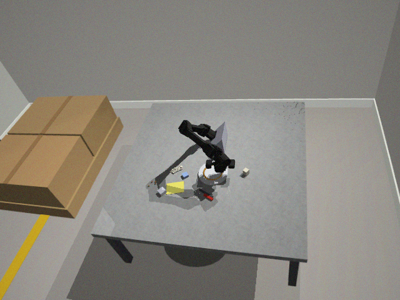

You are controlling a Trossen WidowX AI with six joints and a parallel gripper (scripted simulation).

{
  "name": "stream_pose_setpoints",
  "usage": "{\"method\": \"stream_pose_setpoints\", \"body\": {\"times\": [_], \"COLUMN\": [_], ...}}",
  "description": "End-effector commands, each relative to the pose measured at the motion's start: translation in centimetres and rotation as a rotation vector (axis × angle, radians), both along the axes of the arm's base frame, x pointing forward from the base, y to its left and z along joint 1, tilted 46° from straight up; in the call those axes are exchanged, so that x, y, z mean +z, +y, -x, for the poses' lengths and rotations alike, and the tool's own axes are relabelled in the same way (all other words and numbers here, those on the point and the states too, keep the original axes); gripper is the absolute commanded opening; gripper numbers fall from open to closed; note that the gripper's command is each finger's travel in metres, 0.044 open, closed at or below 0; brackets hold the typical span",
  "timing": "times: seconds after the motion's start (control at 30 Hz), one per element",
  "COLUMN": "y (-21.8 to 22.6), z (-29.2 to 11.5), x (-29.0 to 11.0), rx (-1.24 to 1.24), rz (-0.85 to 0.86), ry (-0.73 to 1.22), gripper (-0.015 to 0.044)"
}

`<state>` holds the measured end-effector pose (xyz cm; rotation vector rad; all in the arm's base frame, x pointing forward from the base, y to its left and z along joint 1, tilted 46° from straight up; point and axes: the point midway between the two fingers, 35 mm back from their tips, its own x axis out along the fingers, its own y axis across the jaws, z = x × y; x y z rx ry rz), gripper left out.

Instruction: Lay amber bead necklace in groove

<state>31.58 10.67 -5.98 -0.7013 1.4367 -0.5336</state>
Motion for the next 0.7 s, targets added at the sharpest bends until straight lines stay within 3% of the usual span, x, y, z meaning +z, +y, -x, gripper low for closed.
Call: {"method": "stream_pose_setpoints", "body": {"times": [0.0, 0.63, 0.67], "y": [0.12, -0.43, -0.04], "z": [-0.06, -0.12, -0.06], "x": [-0.17, -0.7, -0.62], "rx": [-0.005, -0.005, 0.001], "rz": [-0.003, -0.002, -0.005], "ry": [-0.001, -0.001, -0.004], "gripper": [0.0, 0.0, 0.0026]}}
